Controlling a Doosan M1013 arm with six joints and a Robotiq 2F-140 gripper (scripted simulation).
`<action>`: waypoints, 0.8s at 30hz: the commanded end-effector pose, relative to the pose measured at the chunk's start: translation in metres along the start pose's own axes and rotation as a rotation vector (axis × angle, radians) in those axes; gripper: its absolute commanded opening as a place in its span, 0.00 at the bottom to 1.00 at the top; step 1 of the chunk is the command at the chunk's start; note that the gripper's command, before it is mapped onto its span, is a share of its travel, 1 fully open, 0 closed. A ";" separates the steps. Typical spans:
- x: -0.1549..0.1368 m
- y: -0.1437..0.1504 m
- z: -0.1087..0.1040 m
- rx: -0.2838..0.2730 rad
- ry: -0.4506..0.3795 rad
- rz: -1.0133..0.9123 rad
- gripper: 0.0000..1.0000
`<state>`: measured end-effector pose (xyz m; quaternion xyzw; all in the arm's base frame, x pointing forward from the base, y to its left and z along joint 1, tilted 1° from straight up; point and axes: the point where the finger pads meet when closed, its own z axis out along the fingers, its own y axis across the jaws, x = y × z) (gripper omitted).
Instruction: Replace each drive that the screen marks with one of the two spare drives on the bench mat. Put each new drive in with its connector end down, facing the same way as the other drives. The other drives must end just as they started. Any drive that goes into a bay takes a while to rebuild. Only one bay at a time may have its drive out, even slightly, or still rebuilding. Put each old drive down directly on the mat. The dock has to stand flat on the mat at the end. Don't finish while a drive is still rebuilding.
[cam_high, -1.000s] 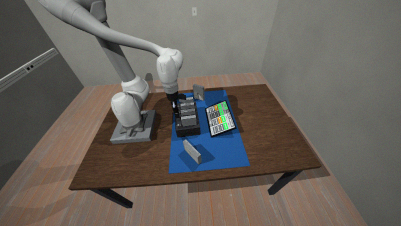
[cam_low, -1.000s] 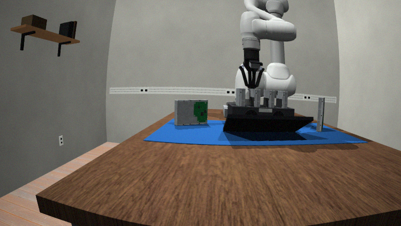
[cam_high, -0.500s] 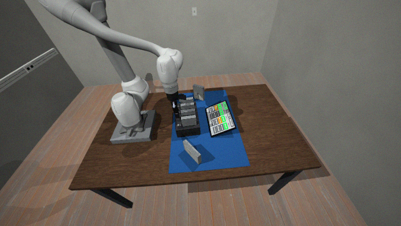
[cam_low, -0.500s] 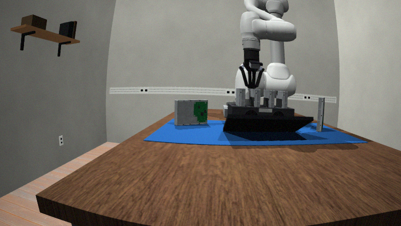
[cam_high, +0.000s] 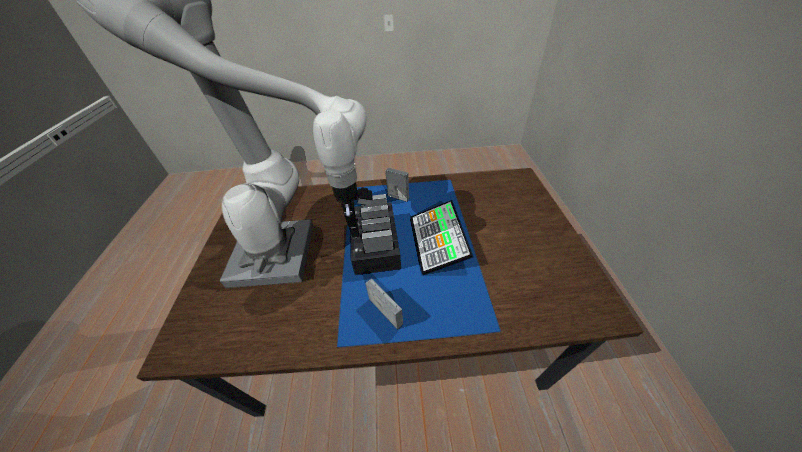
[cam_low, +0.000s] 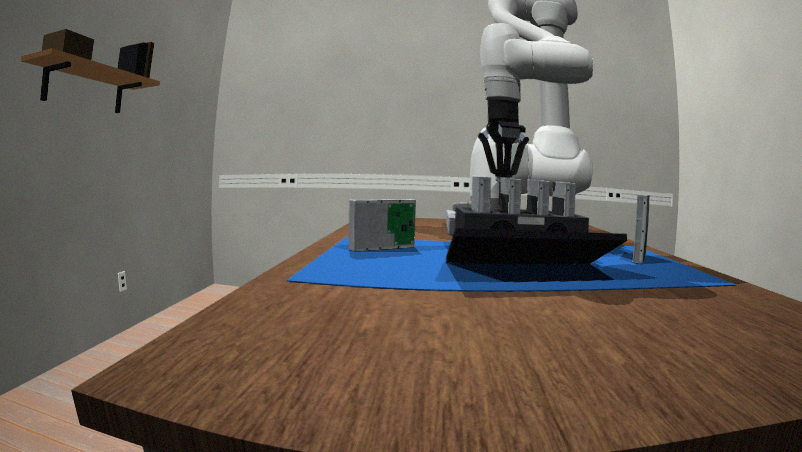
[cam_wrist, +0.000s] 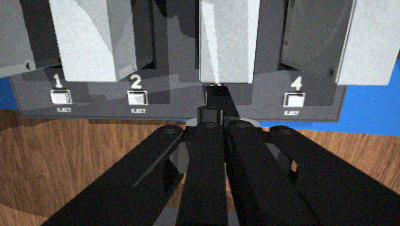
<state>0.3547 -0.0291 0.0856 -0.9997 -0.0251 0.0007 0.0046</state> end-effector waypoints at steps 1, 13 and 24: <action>0.000 0.000 0.000 0.000 0.001 0.000 0.10; 0.000 0.000 0.005 0.000 0.001 0.000 0.10; 0.000 0.000 0.007 0.000 0.001 0.000 0.10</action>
